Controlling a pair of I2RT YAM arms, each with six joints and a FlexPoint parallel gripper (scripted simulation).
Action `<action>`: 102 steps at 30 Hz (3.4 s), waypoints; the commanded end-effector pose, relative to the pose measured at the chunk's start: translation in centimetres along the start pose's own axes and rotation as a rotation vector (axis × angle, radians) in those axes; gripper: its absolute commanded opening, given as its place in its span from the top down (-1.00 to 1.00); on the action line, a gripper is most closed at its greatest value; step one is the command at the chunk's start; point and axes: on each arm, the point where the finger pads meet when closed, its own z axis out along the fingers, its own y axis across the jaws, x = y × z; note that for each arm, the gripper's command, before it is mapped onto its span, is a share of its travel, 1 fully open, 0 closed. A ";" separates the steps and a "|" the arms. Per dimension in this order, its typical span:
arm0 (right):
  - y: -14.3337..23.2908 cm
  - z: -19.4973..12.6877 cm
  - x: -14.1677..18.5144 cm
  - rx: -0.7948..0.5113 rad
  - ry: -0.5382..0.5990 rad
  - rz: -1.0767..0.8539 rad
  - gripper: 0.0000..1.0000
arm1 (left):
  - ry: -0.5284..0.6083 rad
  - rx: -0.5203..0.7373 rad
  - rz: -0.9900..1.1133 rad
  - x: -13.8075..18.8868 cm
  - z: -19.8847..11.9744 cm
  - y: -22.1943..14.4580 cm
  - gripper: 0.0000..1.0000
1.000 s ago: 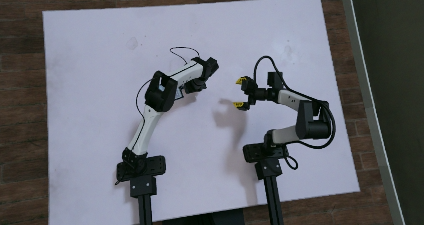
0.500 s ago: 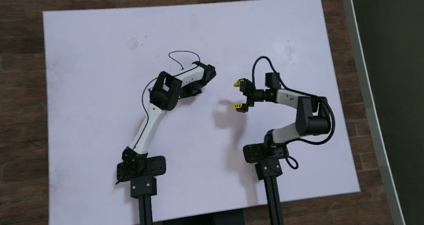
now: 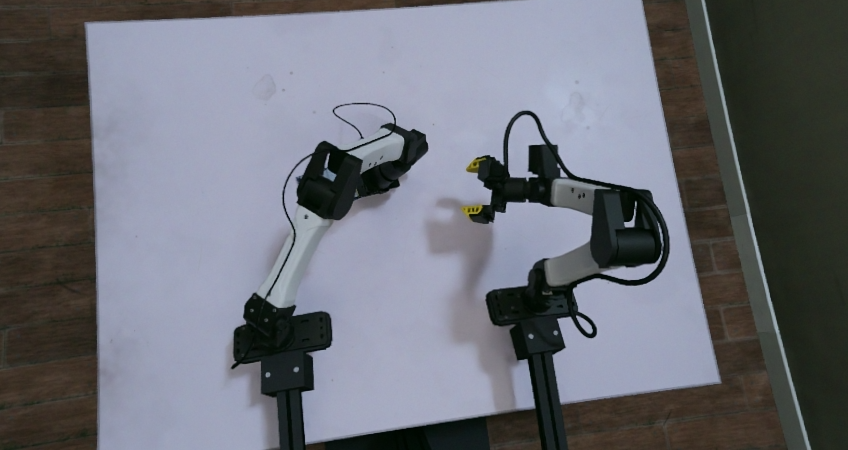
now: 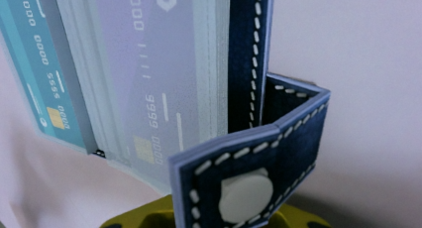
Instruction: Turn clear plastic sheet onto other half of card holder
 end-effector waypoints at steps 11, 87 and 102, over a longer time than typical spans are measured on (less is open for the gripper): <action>-0.2 0.2 -0.4 0.013 -0.009 -0.010 -1.00 | -0.024 0.041 -0.022 -0.8 -1.2 -0.2 1.00; -0.4 0.0 -0.5 0.014 -0.012 -0.012 -1.00 | -0.023 0.007 -0.027 -0.2 3.4 12.1 1.00; -0.4 0.0 -0.5 0.014 -0.012 -0.012 -1.00 | -0.020 0.012 -0.027 -0.2 3.9 12.1 1.00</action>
